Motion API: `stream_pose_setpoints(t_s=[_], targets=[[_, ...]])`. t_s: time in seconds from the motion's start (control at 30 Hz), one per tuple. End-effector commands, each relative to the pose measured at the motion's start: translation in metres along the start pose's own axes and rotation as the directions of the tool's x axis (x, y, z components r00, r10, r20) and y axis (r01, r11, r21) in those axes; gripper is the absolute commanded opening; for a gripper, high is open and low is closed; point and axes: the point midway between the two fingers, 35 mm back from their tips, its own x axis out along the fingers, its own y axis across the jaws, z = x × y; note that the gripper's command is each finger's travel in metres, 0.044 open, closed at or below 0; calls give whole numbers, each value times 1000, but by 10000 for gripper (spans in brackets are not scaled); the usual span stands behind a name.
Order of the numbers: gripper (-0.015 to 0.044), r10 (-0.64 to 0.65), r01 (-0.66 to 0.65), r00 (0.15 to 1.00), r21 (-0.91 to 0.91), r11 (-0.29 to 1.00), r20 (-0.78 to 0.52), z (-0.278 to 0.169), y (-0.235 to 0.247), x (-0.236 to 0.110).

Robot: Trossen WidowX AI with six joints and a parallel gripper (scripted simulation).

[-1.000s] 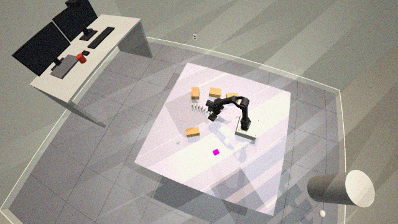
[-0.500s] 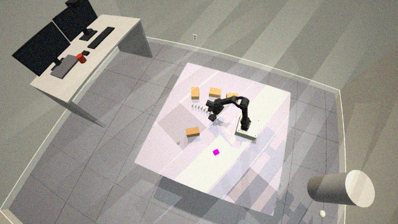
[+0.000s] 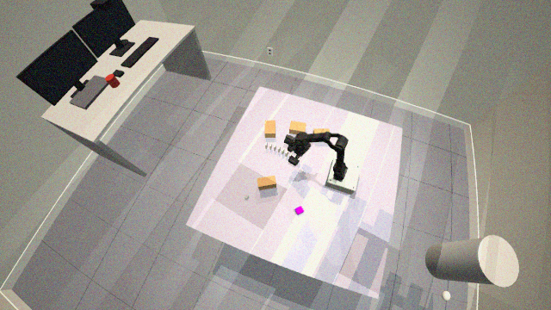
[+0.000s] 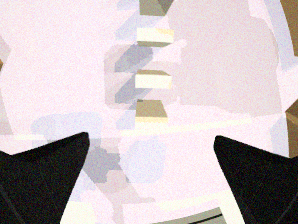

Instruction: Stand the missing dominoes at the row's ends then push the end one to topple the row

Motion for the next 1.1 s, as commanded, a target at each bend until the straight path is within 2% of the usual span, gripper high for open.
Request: stream_pose_setpoints(t_s=[0.0,0.07,0.27,0.33,0.43,0.53,0.63,0.73,0.83,0.9,1.07], targets=[[440,6,-6,999,1,1000,36,1,0,-70],[440,6,-6,999,1,1000,36,-3,-1,-85],[440,6,-6,999,1,1000,36,-3,-1,-86],[387,6,-3,999,-64,998,36,-4,-1,-83],[309,6,6,999,-335,942,35,-9,-1,-71],[230,6,16,999,-596,803,35,-15,-2,-59],[151,6,23,999,-804,594,34,-22,-3,-47],[72,7,29,999,-942,334,33,-29,-3,-35],[0,7,32,999,-998,62,32,-36,-4,-24],[0,7,32,999,-999,-3,32,-38,-5,-22],[0,7,32,999,-999,-3,32,-38,-5,-22]])
